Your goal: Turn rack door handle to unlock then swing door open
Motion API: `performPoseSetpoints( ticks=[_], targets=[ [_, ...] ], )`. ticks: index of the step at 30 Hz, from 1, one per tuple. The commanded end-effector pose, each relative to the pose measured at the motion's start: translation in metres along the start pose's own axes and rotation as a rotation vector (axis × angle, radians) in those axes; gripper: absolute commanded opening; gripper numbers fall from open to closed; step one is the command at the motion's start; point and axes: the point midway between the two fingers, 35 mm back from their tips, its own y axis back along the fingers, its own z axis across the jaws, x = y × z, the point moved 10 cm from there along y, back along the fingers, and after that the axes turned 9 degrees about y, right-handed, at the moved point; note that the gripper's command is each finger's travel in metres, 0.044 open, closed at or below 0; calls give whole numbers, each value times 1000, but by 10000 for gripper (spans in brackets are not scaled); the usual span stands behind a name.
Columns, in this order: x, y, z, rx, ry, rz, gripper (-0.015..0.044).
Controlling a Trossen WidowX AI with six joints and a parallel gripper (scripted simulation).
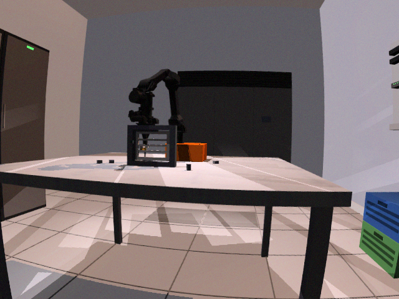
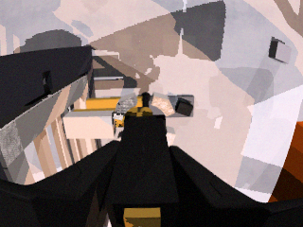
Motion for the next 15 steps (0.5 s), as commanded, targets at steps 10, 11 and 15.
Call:
performPoseSetpoints(
  ticks=[10,11,15],
  targets=[
    [0,0,0,-1,-210,0,13],
    [0,0,0,-1,-210,0,13],
    [0,0,0,-1,-210,0,92]
  ],
)
